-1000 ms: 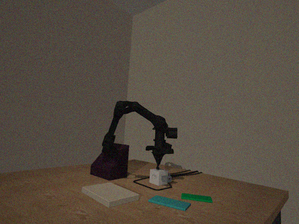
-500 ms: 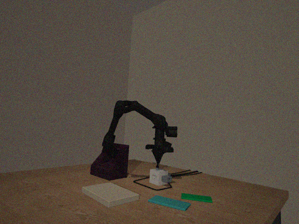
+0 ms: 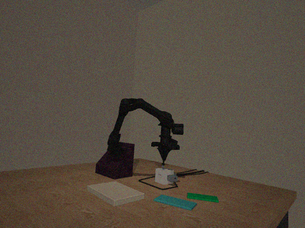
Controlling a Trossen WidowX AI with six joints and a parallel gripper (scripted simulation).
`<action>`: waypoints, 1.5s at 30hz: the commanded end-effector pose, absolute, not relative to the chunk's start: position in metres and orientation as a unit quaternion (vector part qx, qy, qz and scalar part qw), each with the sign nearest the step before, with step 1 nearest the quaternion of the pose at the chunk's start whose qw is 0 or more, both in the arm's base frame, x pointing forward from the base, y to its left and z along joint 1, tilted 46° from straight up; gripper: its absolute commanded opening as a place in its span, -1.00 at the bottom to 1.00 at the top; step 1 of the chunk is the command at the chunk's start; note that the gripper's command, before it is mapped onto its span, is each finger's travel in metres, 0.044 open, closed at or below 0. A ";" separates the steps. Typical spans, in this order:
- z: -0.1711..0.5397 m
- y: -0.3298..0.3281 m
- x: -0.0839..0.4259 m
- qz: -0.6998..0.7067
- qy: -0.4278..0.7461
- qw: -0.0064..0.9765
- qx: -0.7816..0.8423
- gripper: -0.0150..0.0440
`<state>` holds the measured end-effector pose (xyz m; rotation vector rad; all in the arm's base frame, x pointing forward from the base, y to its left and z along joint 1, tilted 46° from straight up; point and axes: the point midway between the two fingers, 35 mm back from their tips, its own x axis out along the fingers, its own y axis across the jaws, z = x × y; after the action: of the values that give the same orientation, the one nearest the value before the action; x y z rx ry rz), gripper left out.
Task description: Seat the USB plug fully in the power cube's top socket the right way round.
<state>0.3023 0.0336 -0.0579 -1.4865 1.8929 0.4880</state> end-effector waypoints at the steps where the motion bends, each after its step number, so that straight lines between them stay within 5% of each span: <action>1: -0.055 0.037 0.305 0.187 0.726 0.340 -0.568 -0.49; 20: -0.051 0.041 0.304 0.170 0.730 0.351 -0.561 -0.49; 45: -0.051 0.041 0.304 -0.071 0.746 0.510 -0.422 -0.49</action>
<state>0.3047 0.0410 -0.0510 -1.0752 1.8137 -0.0930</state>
